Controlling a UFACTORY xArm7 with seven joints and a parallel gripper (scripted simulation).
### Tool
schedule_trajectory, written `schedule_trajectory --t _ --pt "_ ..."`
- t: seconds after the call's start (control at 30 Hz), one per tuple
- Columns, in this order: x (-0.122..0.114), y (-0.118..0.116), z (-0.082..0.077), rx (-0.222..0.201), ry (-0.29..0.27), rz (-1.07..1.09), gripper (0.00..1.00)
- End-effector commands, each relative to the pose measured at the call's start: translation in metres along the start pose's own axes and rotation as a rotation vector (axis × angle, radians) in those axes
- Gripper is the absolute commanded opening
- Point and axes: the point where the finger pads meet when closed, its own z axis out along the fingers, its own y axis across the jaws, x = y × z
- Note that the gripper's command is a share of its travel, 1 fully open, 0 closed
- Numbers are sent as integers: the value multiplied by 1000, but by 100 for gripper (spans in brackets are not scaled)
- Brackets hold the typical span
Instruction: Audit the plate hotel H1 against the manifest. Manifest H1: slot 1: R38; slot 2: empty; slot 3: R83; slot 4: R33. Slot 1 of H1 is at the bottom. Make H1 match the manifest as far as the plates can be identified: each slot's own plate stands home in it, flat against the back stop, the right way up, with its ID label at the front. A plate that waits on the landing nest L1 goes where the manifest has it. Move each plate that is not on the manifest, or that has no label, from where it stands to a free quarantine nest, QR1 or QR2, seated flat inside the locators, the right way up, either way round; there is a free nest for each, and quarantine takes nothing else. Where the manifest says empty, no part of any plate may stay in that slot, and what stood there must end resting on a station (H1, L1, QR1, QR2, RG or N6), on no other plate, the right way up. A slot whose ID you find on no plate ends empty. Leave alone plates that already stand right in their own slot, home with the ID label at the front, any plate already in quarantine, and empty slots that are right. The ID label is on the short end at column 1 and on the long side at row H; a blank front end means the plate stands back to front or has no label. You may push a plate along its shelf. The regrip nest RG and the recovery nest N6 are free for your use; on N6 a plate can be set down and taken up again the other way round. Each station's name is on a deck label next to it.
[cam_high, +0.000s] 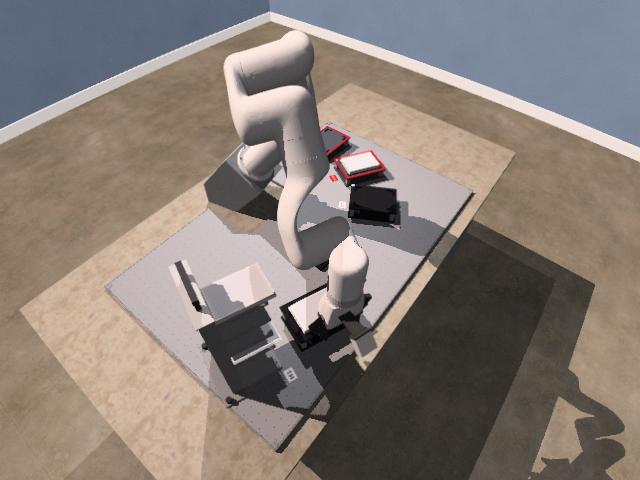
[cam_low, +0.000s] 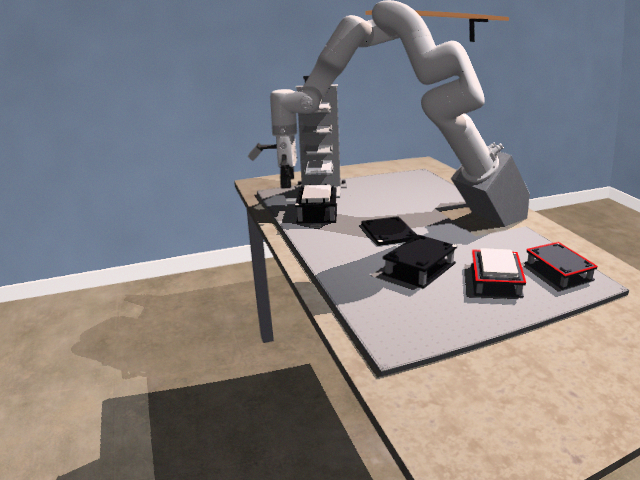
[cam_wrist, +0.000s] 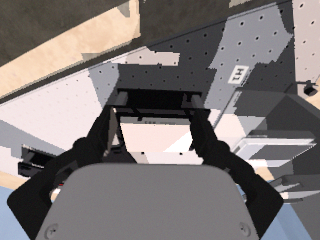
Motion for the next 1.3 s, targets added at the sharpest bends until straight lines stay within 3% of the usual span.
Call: schedule_trajectory --t 0.0,0.73,1.27 --pt "1 1 -1 -1 3 0 100" --pt "1 1 -1 -1 3 0 100" --pt "1 1 -24 -1 3 0 100"
